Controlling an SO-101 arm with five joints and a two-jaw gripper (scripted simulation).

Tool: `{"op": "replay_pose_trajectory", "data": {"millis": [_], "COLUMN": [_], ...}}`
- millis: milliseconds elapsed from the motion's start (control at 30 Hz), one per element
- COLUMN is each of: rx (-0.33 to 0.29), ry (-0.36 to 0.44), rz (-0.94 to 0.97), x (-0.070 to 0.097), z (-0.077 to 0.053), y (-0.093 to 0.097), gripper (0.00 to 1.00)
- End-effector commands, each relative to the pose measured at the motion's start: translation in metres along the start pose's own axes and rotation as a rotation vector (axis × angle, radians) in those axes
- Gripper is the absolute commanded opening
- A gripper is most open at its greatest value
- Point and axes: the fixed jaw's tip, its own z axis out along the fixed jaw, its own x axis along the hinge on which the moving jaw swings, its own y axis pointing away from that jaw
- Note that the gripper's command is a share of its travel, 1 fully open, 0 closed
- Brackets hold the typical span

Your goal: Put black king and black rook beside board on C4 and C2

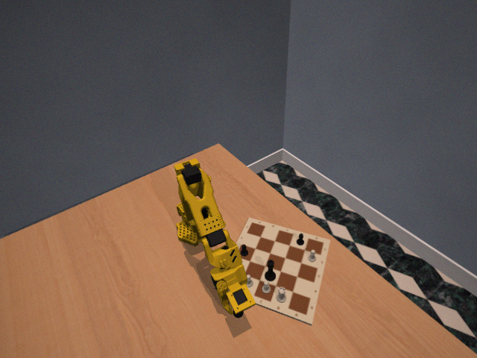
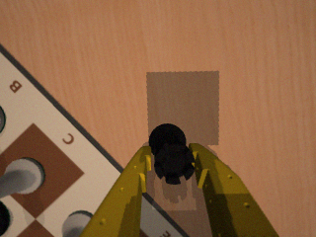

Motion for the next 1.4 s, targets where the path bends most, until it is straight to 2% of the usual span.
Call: {"op": "replay_pose_trajectory", "data": {"millis": [0, 367, 1367], "rx": [0.002, 0.001, 0.006], "ry": [-0.012, -0.013, -0.013], "rz": [0.007, 0.006, 0.007], "x": [-0.0032, -0.0094, -0.0106], "z": [-0.0022, -0.0049, -0.0051], "y": [-0.0011, -0.0009, -0.003], "gripper": [0.12, 0.12, 0.12]}}
